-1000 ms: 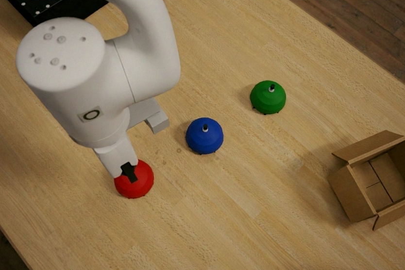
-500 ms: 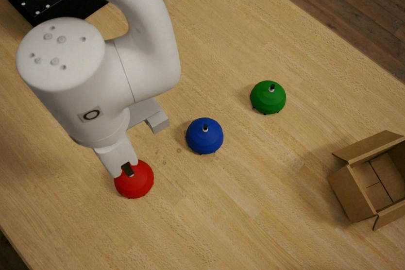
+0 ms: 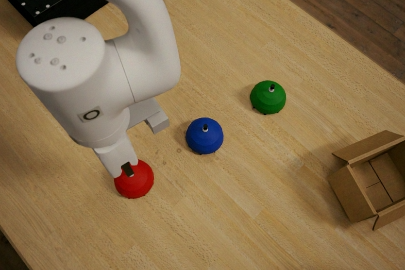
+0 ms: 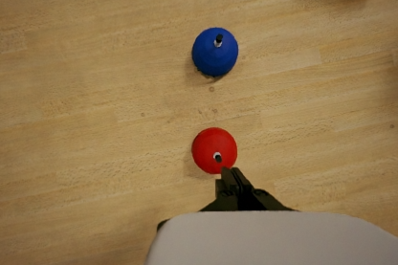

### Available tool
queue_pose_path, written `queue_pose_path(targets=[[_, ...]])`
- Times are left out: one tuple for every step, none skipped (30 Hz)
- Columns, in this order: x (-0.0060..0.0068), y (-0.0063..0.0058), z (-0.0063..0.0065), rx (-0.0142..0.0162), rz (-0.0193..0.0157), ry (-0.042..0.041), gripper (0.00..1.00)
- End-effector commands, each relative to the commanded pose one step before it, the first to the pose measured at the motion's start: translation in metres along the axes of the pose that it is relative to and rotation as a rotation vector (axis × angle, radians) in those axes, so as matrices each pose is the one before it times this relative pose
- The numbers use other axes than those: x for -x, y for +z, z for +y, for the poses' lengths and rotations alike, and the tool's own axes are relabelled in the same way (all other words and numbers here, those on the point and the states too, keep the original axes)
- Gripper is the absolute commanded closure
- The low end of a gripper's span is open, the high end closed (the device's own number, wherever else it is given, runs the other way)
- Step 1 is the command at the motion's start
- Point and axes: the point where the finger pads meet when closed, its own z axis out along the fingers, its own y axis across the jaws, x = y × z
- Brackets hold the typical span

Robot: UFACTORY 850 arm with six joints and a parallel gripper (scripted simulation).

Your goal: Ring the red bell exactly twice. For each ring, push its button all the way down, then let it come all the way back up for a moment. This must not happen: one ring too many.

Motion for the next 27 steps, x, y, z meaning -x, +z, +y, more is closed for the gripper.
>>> queue_pose_path(targets=[[0.00012,-0.00092,0.00096,0.00211,-0.00026,0.00001,1.0],[0.0,0.0,0.0,0.0,0.0,0.0,1.0],[0.0,0.0,0.0,0.0,0.0,0.0,1.0],[0.0,0.0,0.0,0.0,0.0,0.0,1.0],[0.0,0.0,0.0,0.0,0.0,0.0,1.0],[0.0,0.0,0.0,0.0,0.0,0.0,1.0],[0.0,0.0,0.0,0.0,0.0,0.0,1.0],[0.0,0.0,0.0,0.0,0.0,0.0,1.0],[0.0,0.00001,0.0,-0.00001,0.00002,0.0,1.0],[0.0,0.00003,0.0,-0.00003,0.00004,-0.00001,1.0],[0.0,0.00005,0.0,-0.00005,0.00007,-0.00002,1.0],[0.0,0.00008,0.0,-0.00008,0.00012,-0.00003,1.0],[0.0,0.00012,0.0,-0.00011,0.00017,-0.00004,1.0],[0.0,0.00016,0.0,-0.00015,0.00023,-0.00005,1.0],[0.0,0.0002,0.0,-0.00019,0.00029,-0.00007,1.0],[0.0,0.00025,0.0,-0.00023,0.00036,-0.00008,1.0],[0.0,0.0003,0.0,-0.00028,0.00043,-0.0001,1.0],[0.0,0.0,0.0,0.0,0.0,0.0,1.0],[0.0,0.0,0.0,0.0,0.0,0.0,1.0],[0.0,0.00035,0.0,-0.00032,0.00051,-0.00012,1.0],[0.0,0.0004,0.0,-0.00037,0.00059,-0.00013,1.0],[0.0,0.00046,0.0,-0.00042,0.00067,-0.00015,1.0],[-0.00001,0.00051,0.0,-0.00047,0.00074,-0.00017,1.0],[-0.00001,0.00056,0.0,-0.00052,0.00082,-0.00019,1.0],[-0.00001,0.00062,0.0,-0.00056,0.0009,-0.0002,1.0],[-0.00001,0.0007,0.0,-0.00058,0.00093,-0.00021,1.0],[-0.00001,0.00145,0.00002,-0.00002,0.0,-0.00001,1.0]])
